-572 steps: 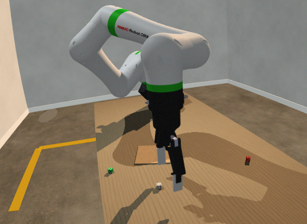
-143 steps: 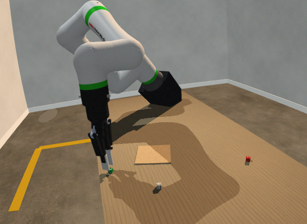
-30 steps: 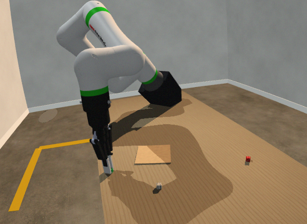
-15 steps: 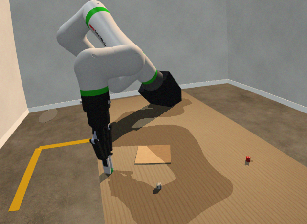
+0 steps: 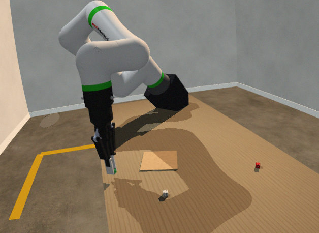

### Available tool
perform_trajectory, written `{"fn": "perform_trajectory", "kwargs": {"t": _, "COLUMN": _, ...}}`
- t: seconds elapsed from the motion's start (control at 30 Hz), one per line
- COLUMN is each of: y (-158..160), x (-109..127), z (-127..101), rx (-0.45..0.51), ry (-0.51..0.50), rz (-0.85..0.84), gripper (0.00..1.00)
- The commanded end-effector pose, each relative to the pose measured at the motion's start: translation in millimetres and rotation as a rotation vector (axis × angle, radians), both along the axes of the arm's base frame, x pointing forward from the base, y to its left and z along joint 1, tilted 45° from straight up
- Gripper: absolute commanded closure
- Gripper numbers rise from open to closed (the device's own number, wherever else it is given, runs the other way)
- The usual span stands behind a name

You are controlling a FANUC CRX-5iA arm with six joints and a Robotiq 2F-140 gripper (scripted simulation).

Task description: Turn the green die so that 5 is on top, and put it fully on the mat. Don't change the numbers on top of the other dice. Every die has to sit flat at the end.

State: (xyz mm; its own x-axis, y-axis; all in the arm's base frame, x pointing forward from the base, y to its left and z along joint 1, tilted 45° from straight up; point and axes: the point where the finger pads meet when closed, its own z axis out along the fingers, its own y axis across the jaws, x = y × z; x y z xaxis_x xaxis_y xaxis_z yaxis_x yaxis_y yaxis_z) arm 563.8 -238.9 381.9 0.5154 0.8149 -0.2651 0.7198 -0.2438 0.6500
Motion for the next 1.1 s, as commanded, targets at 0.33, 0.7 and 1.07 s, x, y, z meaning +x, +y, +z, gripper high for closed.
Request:
{"fn": "perform_trajectory", "kwargs": {"t": 0.33, "y": 38, "x": -33, "z": 51, "rx": 0.000, "ry": 0.000, "rz": 0.000, "gripper": 0.84}}
{"fn": "perform_trajectory", "kwargs": {"t": 0.7, "y": 42, "x": -34, "z": 49, "rx": -0.013, "ry": 0.017, "rz": 0.020, "gripper": 0.84}}
{"fn": "perform_trajectory", "kwargs": {"t": 1.07, "y": 88, "x": -38, "z": 8, "rx": -0.177, "ry": 0.222, "rz": 0.288, "gripper": 0.84}}
